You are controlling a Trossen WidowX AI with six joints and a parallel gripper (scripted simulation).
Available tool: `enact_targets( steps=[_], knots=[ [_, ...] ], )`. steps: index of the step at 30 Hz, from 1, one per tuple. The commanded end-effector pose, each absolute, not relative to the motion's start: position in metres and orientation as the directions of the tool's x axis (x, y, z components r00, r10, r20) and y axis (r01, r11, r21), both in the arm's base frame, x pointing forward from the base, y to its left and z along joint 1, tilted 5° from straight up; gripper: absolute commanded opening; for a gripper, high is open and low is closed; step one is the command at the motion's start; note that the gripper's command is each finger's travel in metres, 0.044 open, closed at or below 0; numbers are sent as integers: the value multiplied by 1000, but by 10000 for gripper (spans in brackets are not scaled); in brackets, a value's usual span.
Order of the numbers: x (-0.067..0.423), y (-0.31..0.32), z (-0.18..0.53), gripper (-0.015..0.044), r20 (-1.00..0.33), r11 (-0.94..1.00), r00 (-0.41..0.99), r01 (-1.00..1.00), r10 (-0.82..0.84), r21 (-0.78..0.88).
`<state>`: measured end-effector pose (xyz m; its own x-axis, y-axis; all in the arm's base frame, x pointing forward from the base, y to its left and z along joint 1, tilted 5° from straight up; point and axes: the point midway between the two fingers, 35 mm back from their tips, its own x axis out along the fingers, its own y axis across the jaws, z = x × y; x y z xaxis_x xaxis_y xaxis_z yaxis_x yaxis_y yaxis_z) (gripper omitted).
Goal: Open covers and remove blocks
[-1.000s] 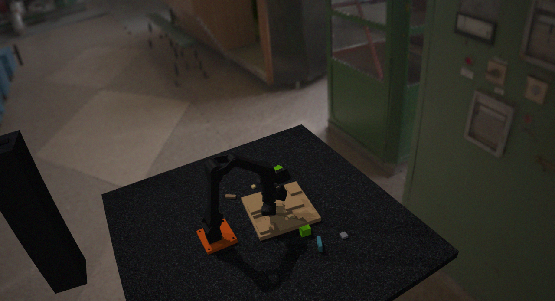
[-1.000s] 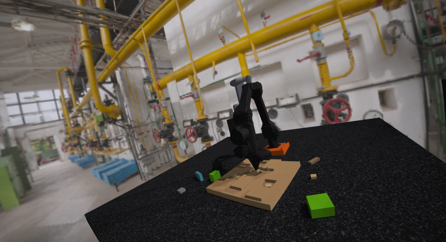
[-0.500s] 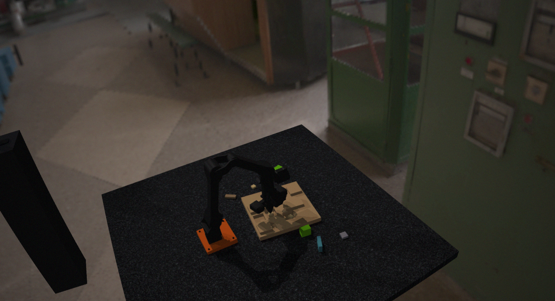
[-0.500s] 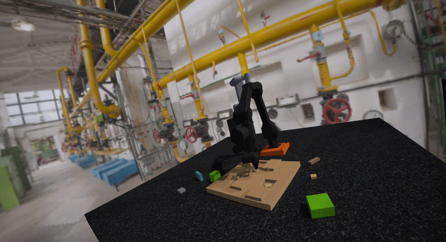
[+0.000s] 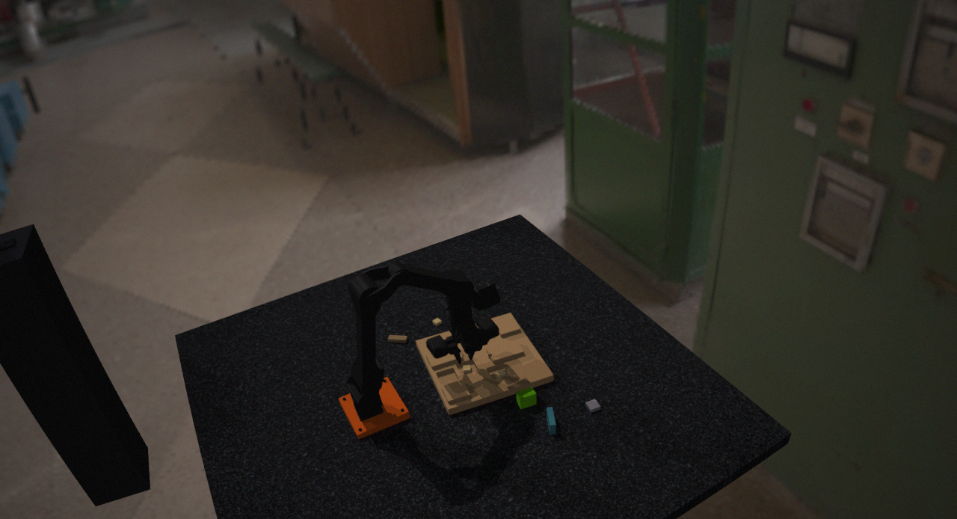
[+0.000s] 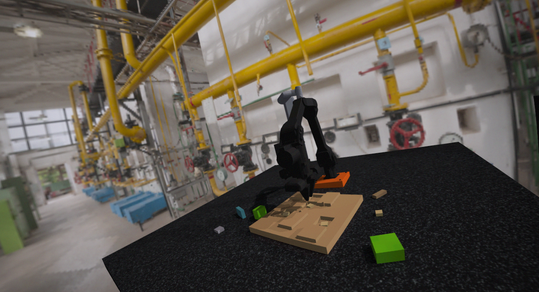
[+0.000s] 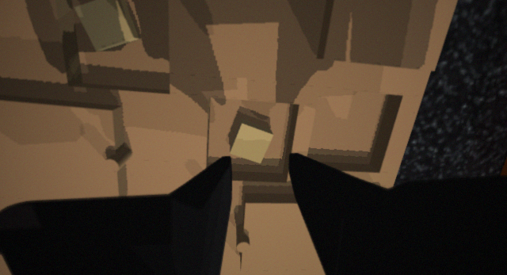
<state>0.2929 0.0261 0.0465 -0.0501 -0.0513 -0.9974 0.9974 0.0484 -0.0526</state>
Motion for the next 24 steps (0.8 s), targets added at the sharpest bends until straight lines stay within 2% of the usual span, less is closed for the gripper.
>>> enact_targets(
  steps=[1,11,24],
  knots=[
    [296,27,61,144,-998,-75,-32,997,-52,-28],
    [296,28,84,144,-998,-343,-28,939,-53,-9],
    [296,27,71,144,-998,-347,-28,938,-53,-8]
  ],
)
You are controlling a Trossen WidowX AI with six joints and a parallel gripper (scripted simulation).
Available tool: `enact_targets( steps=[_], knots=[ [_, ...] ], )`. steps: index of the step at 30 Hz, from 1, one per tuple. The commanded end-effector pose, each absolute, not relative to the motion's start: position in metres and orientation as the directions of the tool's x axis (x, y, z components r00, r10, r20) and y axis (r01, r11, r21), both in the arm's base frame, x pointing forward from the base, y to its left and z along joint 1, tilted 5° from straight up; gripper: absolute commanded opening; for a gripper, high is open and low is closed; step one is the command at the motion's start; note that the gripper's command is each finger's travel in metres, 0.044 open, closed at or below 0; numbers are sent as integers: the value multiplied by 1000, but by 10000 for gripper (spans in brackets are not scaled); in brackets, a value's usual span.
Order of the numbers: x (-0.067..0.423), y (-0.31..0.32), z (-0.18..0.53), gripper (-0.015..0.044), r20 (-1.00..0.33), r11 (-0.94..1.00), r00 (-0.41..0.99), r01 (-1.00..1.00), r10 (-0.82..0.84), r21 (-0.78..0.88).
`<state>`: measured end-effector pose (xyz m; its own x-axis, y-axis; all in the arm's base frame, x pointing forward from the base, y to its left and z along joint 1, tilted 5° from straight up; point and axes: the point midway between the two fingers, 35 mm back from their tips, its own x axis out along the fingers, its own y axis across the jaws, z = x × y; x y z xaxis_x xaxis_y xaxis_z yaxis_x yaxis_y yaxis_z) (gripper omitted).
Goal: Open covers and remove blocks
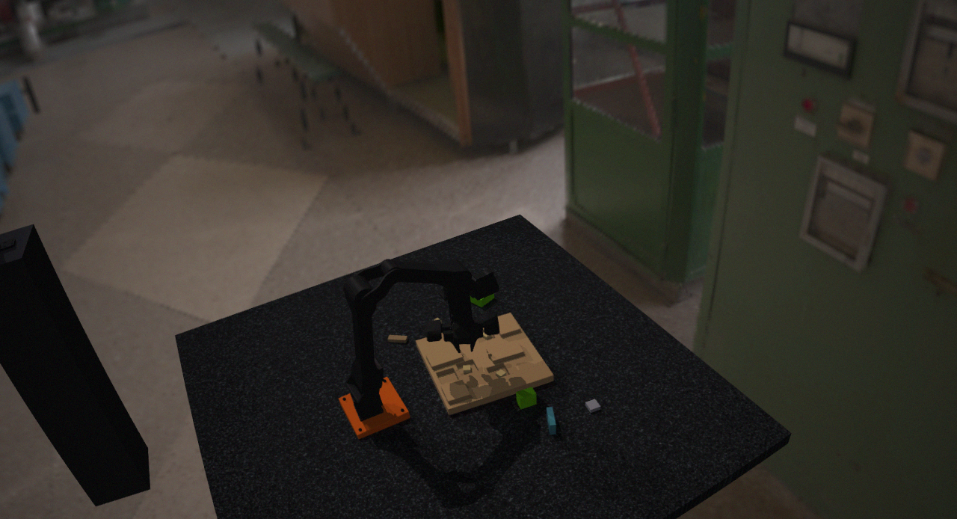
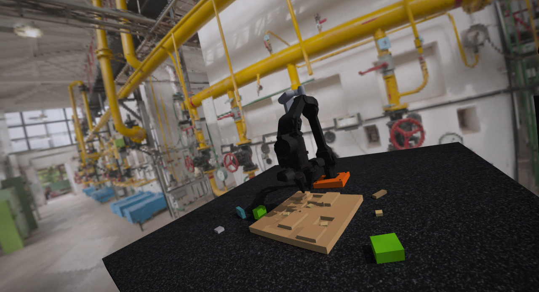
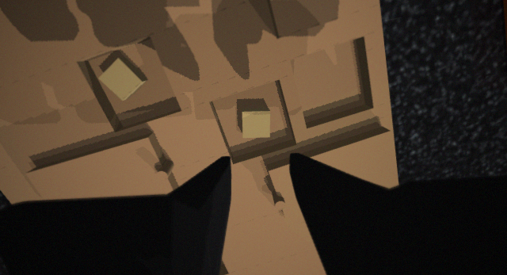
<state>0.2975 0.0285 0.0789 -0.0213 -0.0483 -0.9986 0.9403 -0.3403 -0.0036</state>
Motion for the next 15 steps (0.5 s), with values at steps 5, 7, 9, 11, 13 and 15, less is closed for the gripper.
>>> enact_targets(
  steps=[5,7,9,11,13,15],
  knots=[
    [296,27,66,144,-998,-330,-28,944,-53,-9],
    [296,27,66,144,-998,-308,-28,951,-53,-11],
    [296,27,65,144,-998,-280,-28,960,-53,-12],
    [296,27,65,144,-998,-251,-28,968,-53,-14],
    [296,27,65,144,-998,-222,-28,975,-53,-16],
    [296,27,64,144,-998,-193,-28,981,-53,-18]
  ],
)
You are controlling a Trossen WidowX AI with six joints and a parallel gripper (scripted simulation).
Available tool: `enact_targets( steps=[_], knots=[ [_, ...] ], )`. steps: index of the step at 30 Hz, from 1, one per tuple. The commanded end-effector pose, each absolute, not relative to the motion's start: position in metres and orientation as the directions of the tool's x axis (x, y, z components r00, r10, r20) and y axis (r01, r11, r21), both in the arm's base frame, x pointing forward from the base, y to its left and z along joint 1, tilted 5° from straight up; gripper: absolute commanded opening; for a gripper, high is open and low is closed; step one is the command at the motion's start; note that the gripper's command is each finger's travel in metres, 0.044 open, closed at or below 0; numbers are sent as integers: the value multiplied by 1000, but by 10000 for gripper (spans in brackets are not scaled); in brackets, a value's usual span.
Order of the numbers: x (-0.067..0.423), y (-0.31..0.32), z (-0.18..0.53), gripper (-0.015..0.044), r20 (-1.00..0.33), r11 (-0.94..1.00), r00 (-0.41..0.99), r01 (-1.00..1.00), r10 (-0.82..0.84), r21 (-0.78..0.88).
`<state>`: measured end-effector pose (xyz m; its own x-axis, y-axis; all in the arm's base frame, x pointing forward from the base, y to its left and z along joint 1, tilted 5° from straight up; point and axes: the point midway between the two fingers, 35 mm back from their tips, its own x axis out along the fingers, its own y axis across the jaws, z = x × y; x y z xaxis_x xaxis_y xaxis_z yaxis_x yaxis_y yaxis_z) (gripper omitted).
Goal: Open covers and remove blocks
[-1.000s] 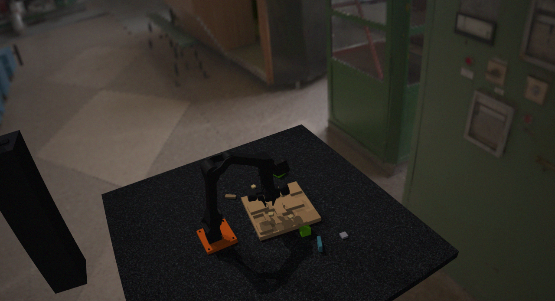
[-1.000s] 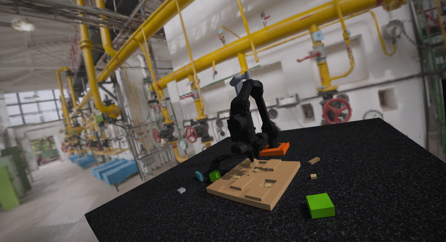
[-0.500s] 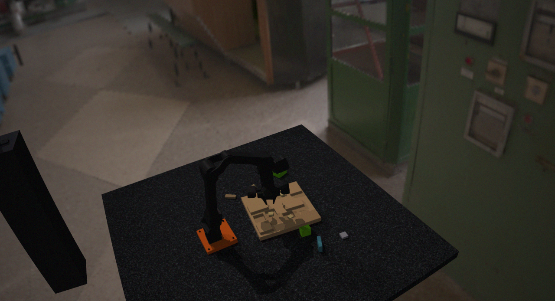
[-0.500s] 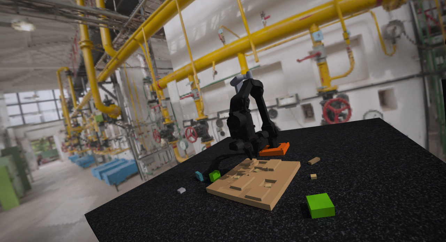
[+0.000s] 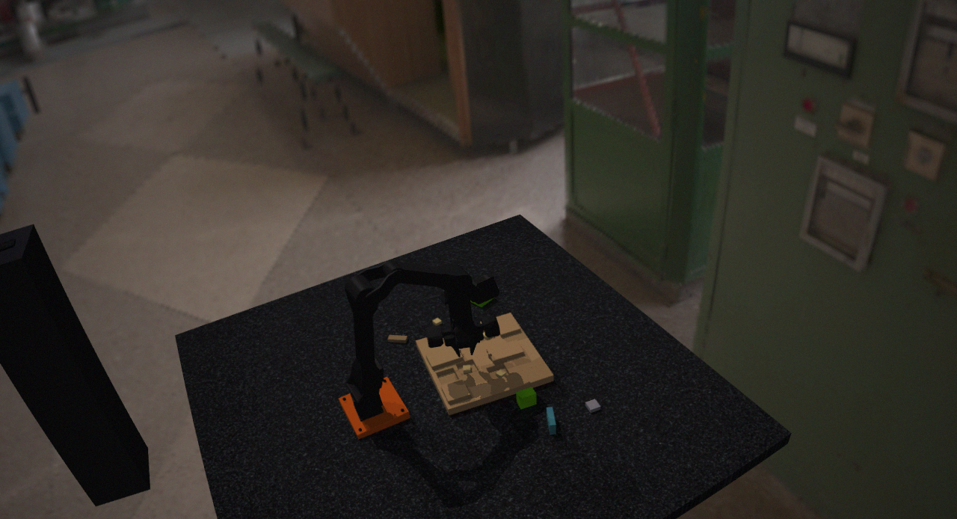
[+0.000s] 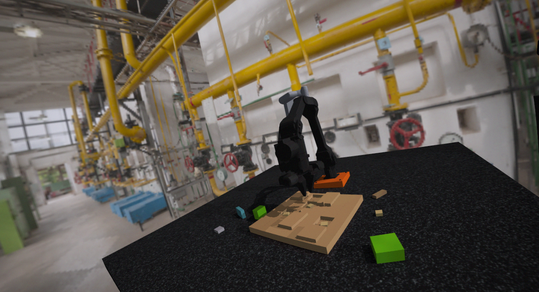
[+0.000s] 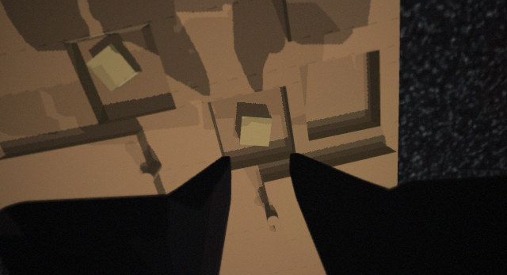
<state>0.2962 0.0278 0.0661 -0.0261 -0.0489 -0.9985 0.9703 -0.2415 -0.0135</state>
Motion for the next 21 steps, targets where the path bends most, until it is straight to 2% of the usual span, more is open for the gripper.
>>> enact_targets(
  steps=[1,21],
  knots=[
    [296,27,64,144,-998,-178,-28,984,-53,-18],
    [295,27,61,144,-998,100,-28,994,-53,-33]
  ],
)
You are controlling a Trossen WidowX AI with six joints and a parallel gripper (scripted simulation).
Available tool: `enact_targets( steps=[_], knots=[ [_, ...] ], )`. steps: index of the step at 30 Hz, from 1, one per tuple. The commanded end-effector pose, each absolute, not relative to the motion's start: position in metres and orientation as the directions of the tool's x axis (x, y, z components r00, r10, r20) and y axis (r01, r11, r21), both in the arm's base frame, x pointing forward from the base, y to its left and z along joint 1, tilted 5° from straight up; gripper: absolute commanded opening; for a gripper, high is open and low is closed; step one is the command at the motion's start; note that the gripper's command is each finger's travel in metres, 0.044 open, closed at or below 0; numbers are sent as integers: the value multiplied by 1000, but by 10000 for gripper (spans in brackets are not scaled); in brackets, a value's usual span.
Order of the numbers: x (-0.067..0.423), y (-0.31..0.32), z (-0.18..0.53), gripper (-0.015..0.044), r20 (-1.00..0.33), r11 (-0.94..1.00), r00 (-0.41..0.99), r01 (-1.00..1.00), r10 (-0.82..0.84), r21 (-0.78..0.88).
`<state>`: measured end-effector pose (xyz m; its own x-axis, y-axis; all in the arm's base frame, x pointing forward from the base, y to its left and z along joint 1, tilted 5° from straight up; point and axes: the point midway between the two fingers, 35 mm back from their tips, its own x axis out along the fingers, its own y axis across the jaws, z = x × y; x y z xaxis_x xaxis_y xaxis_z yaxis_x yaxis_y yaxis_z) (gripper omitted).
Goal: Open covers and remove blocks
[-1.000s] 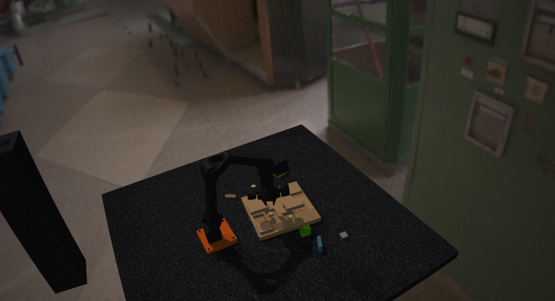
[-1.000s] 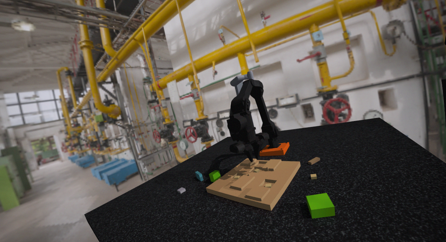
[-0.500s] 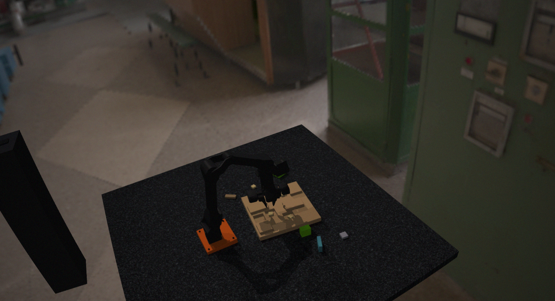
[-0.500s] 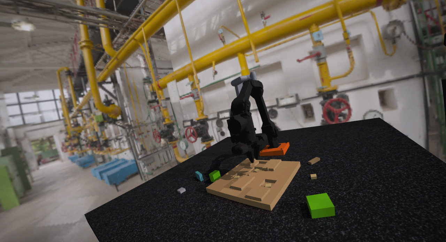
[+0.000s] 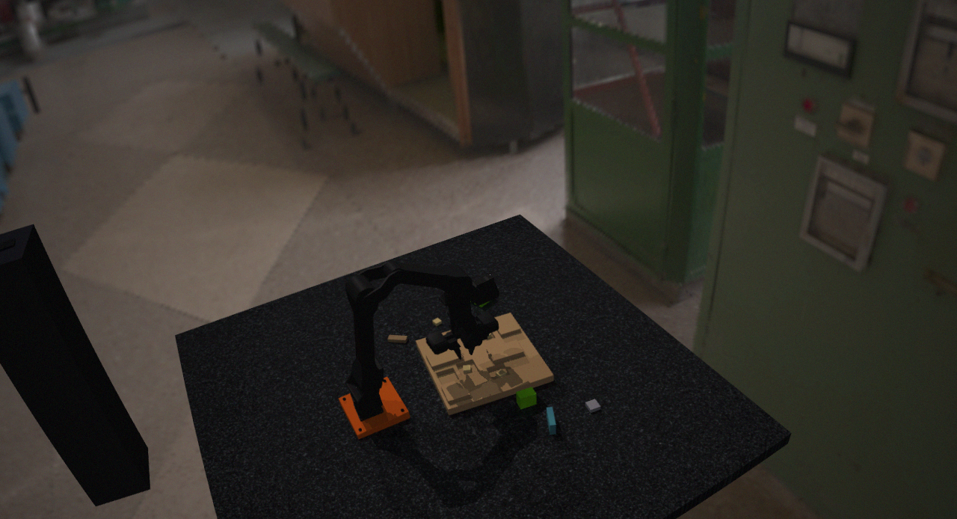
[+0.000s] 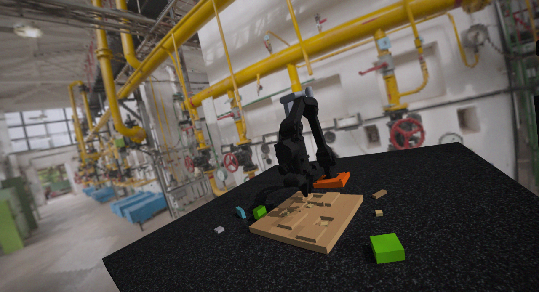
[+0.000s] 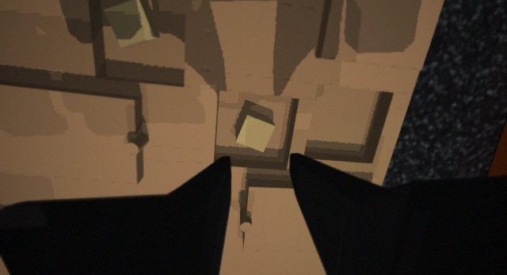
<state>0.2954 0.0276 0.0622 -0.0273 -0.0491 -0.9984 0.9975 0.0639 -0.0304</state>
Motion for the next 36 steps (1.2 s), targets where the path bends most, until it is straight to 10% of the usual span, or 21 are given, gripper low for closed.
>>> enact_targets(
  steps=[1,36],
  knots=[
    [295,27,61,144,-998,96,-28,995,-53,-33],
    [295,26,48,144,-998,-351,-28,937,-53,-8]
  ],
)
